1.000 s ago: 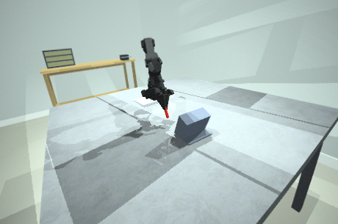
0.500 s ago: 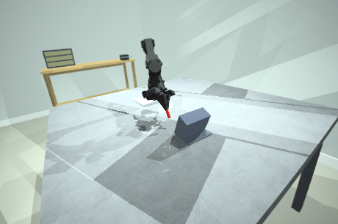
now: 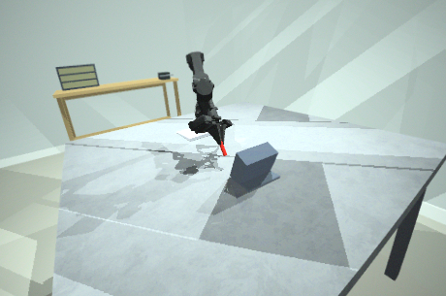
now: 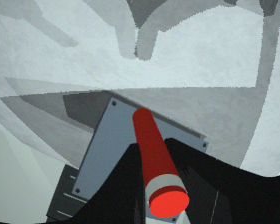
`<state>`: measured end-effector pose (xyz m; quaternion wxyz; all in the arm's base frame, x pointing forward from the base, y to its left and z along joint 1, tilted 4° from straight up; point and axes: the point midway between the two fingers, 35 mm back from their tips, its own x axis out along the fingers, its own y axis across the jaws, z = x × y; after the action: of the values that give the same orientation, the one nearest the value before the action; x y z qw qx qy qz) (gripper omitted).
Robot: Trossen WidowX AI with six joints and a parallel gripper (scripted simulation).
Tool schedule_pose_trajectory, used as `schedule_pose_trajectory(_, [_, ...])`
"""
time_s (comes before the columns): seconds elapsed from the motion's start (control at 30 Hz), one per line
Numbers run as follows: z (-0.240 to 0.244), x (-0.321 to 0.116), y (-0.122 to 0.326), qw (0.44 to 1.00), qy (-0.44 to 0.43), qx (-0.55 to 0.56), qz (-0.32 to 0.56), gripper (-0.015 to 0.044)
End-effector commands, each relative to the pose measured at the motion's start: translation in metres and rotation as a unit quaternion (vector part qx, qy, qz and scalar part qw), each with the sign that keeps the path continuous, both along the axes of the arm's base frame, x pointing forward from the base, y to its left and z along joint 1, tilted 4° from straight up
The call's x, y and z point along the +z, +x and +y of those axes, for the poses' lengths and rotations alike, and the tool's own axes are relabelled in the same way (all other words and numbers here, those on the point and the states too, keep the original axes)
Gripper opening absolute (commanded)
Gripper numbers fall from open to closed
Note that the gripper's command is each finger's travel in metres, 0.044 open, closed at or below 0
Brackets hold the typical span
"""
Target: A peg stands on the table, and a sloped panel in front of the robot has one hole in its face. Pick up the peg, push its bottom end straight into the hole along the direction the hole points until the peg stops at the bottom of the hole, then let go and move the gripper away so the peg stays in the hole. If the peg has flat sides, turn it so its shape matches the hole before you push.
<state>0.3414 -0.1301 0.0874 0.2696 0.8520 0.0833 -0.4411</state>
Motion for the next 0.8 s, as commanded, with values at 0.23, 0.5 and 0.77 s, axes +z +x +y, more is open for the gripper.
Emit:
schedule_pose_trajectory(0.23, [0.004, 0.0029, 0.0008, 0.999, 0.003, -0.002, -0.032, 0.0])
schedule_pose_trajectory(0.5, [0.0068, 0.0028, 0.0004, 0.999, 0.004, -0.003, -0.051, 0.0])
schedule_pose_trajectory(0.77, [0.0097, 0.003, -0.0003, 0.997, 0.006, -0.004, -0.07, 0.0])
